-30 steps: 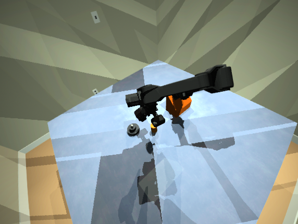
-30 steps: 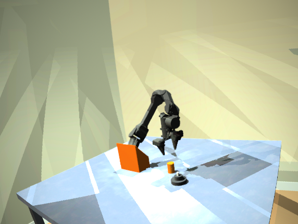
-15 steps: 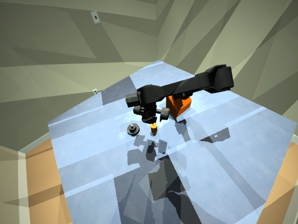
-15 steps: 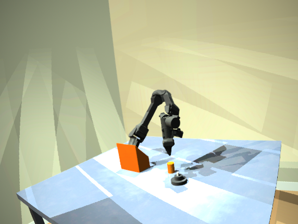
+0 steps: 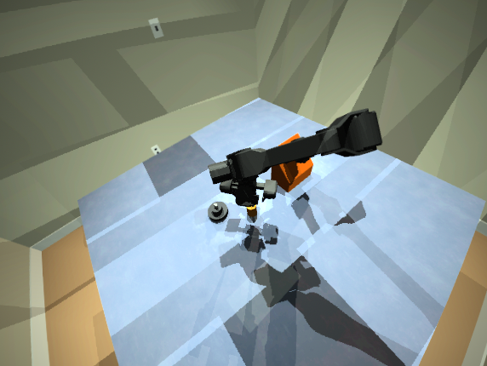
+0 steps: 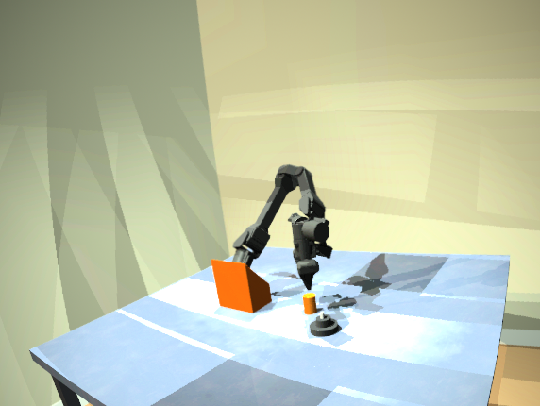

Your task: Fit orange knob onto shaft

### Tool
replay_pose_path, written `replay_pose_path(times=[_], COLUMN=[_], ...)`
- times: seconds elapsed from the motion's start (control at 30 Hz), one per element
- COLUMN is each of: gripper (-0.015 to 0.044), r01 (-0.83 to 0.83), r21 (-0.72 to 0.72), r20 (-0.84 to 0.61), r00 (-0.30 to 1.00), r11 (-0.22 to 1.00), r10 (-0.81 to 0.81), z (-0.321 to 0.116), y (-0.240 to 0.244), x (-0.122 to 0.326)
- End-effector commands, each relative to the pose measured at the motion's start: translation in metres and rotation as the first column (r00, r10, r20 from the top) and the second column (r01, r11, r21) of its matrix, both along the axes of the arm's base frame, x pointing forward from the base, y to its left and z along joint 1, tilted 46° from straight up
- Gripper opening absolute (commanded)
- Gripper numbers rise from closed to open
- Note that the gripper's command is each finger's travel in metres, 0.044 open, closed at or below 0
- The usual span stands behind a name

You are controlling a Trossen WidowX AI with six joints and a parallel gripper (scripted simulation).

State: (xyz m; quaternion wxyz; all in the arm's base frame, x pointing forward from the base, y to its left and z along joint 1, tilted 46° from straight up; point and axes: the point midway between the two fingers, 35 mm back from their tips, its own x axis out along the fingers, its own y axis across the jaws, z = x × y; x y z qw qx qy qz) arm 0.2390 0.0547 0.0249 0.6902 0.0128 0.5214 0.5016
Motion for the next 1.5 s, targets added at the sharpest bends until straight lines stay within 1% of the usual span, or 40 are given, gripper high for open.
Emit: replay_pose_path(times=[0.0, 0.1, 1.47], gripper=[0.0440, 0.0440, 0.0440], r01=[0.006, 0.006, 0.006], r21=[0.005, 0.005, 0.006], r20=[-0.002, -0.002, -0.002], r00=[1.000, 1.000, 1.000], r11=[1.000, 1.000, 1.000], r10=[-0.006, -0.006, -0.006], z=[-0.005, -0.014, -0.056], y=[0.005, 0.014, 0.058], x=[0.000, -0.001, -0.003])
